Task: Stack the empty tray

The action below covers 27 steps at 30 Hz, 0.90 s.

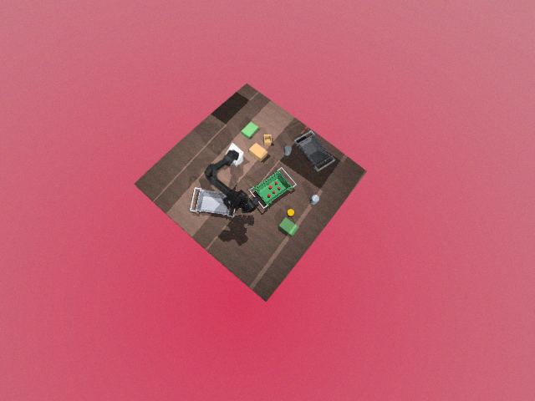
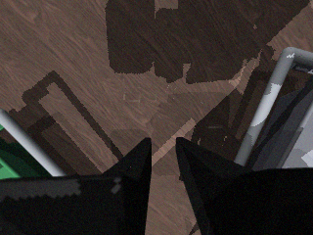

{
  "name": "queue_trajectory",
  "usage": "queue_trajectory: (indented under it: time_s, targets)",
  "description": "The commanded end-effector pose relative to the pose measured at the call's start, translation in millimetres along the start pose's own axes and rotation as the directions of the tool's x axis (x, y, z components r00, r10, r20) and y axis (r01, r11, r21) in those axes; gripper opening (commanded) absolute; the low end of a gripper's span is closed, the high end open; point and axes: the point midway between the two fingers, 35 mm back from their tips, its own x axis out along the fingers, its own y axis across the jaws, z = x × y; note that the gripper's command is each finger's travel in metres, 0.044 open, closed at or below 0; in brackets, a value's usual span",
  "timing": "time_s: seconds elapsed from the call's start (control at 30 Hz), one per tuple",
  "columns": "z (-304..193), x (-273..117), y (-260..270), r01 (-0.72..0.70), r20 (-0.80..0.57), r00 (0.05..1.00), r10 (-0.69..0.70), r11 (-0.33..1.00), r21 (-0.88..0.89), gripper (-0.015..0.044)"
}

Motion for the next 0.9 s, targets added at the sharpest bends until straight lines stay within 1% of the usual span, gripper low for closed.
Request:
queue_trajectory:
  time_s: [0.0, 0.07, 0.13, 0.37, 0.73, 0.87]
  targets:
    - [-33, -3, 55, 0.031, -0.016, 0.999, -0.038, 0.941, -0.338, 0.0084]
    - [-52, -6, 79, 0.049, -0.012, 0.998, -0.064, 0.868, -0.494, 0.0084]
    - [-60, -7, 88, 0.057, -0.008, 0.997, -0.073, 0.836, -0.546, 0.0084]
    - [-59, 0, 88, 0.056, -0.008, 0.997, -0.073, 0.836, -0.546, 0.0084]
    - [-59, 47, 84, 0.058, -0.007, 0.997, -0.074, 0.836, -0.546, 0.0084]
    - [-60, 53, 83, 0.059, -0.006, 0.997, -0.075, 0.836, -0.546, 0.0084]
